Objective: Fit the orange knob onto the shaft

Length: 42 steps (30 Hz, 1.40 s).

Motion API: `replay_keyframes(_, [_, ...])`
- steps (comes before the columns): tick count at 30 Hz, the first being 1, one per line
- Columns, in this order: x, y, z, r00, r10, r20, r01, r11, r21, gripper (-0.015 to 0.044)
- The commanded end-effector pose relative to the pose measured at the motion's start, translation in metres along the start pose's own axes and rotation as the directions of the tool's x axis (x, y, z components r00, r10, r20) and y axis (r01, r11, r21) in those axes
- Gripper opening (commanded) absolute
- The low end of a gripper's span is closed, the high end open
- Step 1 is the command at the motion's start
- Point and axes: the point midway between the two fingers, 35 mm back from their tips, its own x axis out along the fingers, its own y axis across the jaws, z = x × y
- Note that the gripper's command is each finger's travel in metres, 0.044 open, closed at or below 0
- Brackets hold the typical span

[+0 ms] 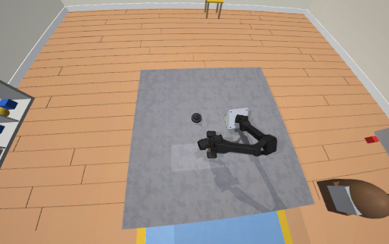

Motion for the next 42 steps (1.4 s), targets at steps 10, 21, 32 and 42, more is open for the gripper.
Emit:
replay_keyframes(10, [0.014,-0.001,-0.002,1.000,-0.002,-0.002,0.002,1.000,0.007,0.0361])
replay_keyframes(21, [0.014,-0.001,-0.002,1.000,-0.002,-0.002,0.002,1.000,0.007,0.0151])
replay_keyframes(32, [-0.024,-0.006,0.006,1.000,-0.019,0.003,0.019,1.000,0.007,0.0000])
replay_keyframes(42, [-0.086,-0.012,0.006,1.000,-0.022,0.000,0.022,1.000,0.008,0.0000])
